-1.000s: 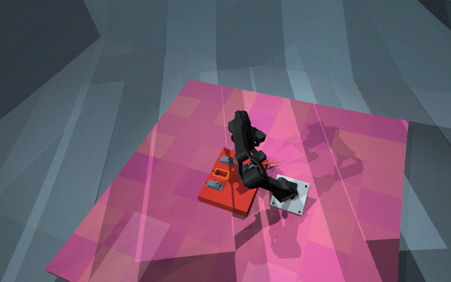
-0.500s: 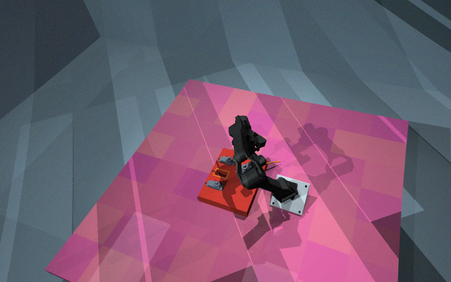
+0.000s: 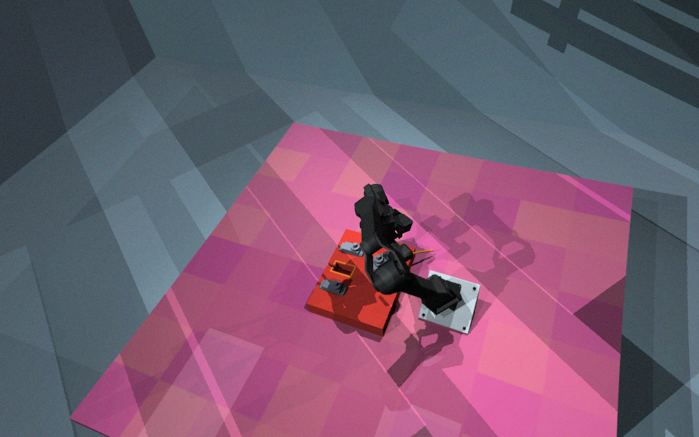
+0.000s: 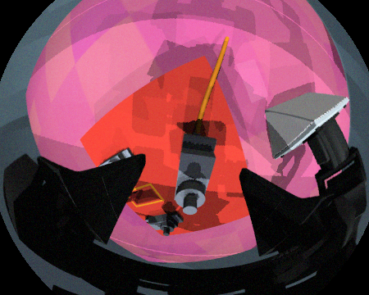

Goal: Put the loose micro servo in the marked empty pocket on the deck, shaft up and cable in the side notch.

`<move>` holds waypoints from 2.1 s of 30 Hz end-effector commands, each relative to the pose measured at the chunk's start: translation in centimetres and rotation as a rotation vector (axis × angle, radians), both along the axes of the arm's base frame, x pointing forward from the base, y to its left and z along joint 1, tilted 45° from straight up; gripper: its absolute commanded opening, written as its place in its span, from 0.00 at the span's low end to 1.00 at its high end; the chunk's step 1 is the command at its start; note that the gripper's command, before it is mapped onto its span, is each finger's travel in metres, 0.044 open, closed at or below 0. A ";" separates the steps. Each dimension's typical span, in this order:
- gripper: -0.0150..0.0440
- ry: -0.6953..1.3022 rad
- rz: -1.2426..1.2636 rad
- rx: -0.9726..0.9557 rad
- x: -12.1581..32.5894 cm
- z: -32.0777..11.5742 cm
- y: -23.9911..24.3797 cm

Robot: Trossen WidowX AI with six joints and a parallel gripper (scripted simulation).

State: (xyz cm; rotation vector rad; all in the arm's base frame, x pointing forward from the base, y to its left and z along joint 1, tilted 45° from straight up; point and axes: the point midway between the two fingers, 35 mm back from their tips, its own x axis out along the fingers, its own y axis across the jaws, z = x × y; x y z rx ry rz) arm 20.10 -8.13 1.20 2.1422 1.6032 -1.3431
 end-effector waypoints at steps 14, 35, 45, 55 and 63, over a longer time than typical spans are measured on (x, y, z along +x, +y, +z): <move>0.47 0.003 -0.003 0.006 0.0 -0.5 0.6; 0.25 0.004 -0.003 0.005 -0.3 2.0 -1.1; 0.25 0.003 -0.003 0.005 0.6 2.1 -1.0; 0.25 0.002 -0.003 0.005 3.2 2.2 -1.1; 0.25 0.002 -0.003 0.007 3.2 4.2 1.0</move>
